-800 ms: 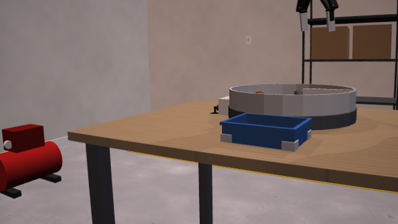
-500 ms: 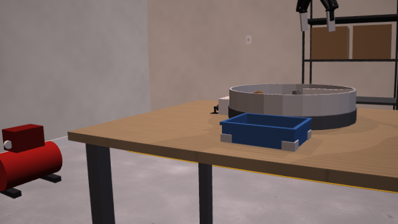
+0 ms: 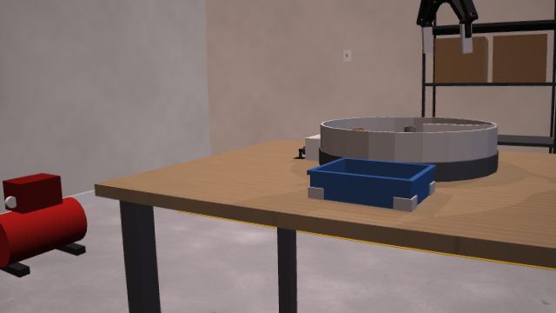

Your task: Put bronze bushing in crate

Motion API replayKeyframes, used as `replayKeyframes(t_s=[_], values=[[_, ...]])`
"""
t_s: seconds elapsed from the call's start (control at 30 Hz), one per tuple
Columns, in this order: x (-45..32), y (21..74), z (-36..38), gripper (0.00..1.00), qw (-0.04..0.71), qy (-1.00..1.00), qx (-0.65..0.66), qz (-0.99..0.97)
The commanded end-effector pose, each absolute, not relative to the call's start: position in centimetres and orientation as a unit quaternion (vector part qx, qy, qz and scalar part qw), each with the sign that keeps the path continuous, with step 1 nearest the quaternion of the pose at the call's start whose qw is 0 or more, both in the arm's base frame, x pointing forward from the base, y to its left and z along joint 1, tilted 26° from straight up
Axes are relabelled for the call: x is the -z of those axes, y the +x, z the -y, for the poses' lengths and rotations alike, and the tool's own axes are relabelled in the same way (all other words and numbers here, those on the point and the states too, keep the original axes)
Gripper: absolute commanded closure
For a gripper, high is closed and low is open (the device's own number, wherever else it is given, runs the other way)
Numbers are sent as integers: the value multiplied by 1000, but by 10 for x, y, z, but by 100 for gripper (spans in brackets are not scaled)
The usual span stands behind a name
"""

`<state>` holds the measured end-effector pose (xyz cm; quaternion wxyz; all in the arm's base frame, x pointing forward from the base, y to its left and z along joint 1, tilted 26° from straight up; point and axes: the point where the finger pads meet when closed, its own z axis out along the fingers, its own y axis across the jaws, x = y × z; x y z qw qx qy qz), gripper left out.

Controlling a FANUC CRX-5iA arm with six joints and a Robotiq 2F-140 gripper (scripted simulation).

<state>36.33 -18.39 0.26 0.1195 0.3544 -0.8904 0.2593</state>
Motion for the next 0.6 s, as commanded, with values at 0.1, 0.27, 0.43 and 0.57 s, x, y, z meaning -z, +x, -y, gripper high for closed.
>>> replayKeyframes(t_s=[0.1,0.27,0.43,0.57], values=[[59,338,145,0,89,355,-227,902],[80,323,131,0,81,353,-211,908],[80,323,131,0,81,353,-211,908],[80,323,131,0,81,353,-211,908]])
